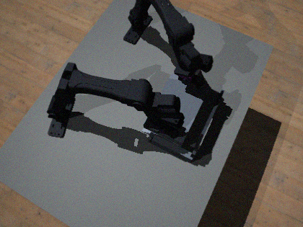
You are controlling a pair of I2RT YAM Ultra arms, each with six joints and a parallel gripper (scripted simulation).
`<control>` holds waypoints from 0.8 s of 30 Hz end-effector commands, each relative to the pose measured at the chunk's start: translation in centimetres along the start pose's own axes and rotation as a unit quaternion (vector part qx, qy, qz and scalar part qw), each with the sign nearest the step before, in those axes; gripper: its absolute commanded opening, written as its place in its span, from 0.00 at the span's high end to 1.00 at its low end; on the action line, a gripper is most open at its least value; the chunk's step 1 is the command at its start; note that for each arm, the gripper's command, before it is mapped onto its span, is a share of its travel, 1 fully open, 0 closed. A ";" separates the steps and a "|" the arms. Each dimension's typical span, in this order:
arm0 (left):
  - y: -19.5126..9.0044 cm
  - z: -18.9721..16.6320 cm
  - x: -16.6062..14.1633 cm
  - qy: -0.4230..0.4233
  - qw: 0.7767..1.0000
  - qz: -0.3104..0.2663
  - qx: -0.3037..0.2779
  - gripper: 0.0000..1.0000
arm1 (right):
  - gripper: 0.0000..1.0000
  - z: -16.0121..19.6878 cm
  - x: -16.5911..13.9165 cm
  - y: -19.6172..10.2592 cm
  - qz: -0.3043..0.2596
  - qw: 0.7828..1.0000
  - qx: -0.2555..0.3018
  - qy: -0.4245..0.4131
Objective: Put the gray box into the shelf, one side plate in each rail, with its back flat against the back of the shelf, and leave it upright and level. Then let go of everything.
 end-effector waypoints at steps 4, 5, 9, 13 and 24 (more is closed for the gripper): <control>-2.5 1.4 4.1 -0.018 0.997 -0.074 0.002 0.85 | 0.85 0.6 4.2 -2.8 -0.073 0.997 0.022 0.002; -2.1 1.4 4.3 -0.017 0.997 -0.071 0.003 0.85 | 0.85 0.5 4.3 -2.5 -0.069 0.997 0.020 0.003; -2.2 1.6 4.7 -0.017 0.998 -0.068 0.004 0.85 | 0.85 0.5 4.7 -2.6 -0.063 0.998 0.018 0.002; -2.6 1.7 5.4 -0.022 0.996 -0.081 0.000 0.85 | 0.85 0.8 5.6 -2.9 -0.079 0.997 0.025 0.005; -1.9 2.2 6.7 -0.018 0.997 -0.071 0.003 0.85 | 0.85 1.3 6.5 -1.8 -0.063 0.998 0.018 -0.002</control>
Point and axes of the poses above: on each arm, the point where the finger pads meet when closed, its own y axis out along the fingers, its own z axis across the jaws, x = y × z, the point moved 5 cm from there along -y, back along the fingers, and after that the axes turned 13 degrees about y, right-handed, at the moved point
